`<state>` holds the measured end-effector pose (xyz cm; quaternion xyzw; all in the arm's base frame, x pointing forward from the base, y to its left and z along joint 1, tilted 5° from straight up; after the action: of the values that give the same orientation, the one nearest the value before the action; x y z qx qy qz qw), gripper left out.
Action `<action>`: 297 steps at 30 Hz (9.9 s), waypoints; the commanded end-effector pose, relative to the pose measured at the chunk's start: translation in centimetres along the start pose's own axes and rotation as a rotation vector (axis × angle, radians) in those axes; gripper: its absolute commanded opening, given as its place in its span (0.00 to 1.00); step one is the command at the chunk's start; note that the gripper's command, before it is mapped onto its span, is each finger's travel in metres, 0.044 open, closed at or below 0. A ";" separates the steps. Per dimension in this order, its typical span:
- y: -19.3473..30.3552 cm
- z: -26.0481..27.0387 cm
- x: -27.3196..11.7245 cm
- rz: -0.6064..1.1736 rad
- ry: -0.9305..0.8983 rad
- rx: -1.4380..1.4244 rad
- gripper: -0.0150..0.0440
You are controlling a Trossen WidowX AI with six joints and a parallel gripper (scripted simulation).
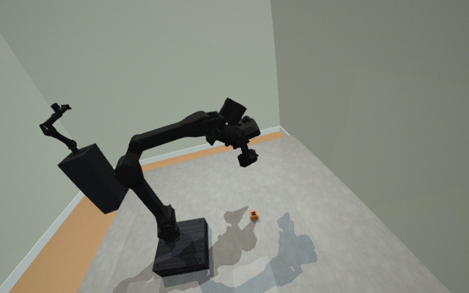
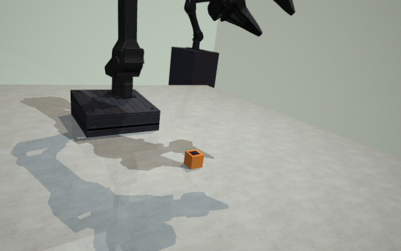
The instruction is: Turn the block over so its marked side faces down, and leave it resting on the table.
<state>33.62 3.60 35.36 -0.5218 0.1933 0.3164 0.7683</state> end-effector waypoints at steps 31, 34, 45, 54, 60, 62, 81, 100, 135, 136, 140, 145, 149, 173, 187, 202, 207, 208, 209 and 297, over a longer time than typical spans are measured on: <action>12.0 -14.1 13.0 0.699 0.398 -0.134 1.00; 12.7 -14.5 13.6 0.700 0.398 -0.134 1.00; 13.1 -14.8 14.2 0.700 0.398 -0.134 1.00; 14.0 -15.4 15.2 0.700 0.398 -0.134 1.00; 14.6 -15.8 15.8 0.700 0.398 -0.134 1.00; 14.7 -15.9 15.9 0.700 0.398 -0.134 1.00; 14.7 -15.9 15.9 0.700 0.398 -0.134 0.42; 12.9 -14.6 13.8 0.700 0.398 -0.134 0.25; 17.3 -14.7 12.8 0.229 0.427 -0.250 0.25; 17.4 -14.7 12.8 0.214 0.428 -0.253 0.25; 17.6 -14.7 12.6 0.191 0.428 -0.257 0.25; 17.9 -14.9 13.0 0.170 0.429 -0.263 0.25; 18.5 -15.3 13.9 0.115 0.430 -0.278 0.25; 22.5 -16.5 15.5 -0.218 0.437 -0.351 0.25; 23.7 -16.4 14.6 -0.346 0.439 -0.372 0.25; 23.7 -16.4 14.6 -0.346 0.439 -0.372 0.39; 23.7 -16.4 14.6 -0.346 0.439 -0.372 0.61; 23.7 -16.4 14.6 -0.346 0.439 -0.372 0.65; 23.7 -16.4 14.6 -0.346 0.439 -0.372 0.70; 12.2 -12.5 9.9 0.447 0.418 -0.204 1.00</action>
<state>31.08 -1.69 15.24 -0.6211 0.3981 0.3427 0.5817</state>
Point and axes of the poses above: the point midway between the two fingers, 35 mm back from their tips, its own x axis out along the fingers, its own z axis across the jaws, y = z × x, the point moved 8 cm from there along -x, back along the fingers, and after that the axes turned 10 degrees about -x, right-handed, at the moved point
